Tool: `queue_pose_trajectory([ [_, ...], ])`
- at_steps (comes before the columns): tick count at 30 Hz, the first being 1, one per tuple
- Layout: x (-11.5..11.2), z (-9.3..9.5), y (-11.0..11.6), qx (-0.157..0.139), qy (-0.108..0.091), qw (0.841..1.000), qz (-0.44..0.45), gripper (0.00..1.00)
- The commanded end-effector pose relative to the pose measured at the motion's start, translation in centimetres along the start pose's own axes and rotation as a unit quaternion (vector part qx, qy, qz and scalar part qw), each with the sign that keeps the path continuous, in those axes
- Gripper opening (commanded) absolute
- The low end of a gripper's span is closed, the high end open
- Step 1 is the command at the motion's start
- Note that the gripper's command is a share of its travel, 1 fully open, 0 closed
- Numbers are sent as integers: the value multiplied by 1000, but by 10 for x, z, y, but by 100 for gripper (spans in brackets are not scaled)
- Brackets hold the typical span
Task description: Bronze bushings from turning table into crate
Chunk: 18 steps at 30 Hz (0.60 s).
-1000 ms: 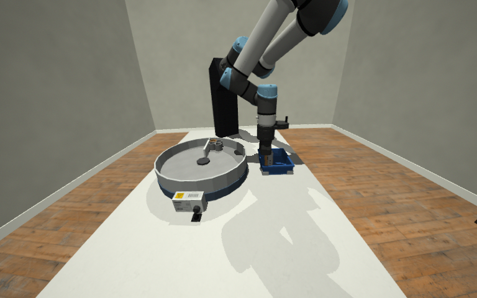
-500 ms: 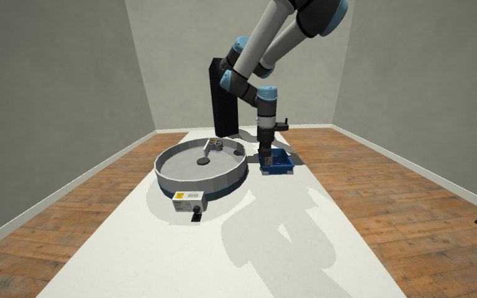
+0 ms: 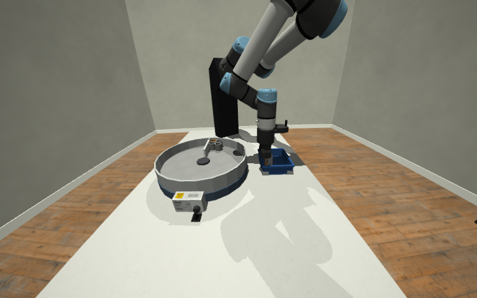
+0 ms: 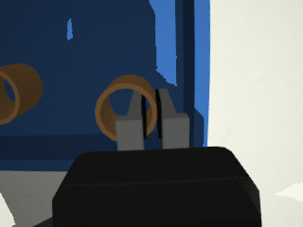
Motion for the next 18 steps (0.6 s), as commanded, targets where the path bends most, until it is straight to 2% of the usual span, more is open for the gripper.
queue_pose_trajectory([
  [1, 0, 0, 0, 0, 1, 1000, 0, 0],
  [18, 0, 3, 0, 0, 1, 1000, 0, 0],
])
Point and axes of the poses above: the point where the finger pads meet when closed, its own z axis out along the fingers, its own x axis across the jaws, y = z × x, the point moved 1 cm from there along -z, back along the fingers, and after that the axes turned 8 degrees about -z, right-handed, at the moved point
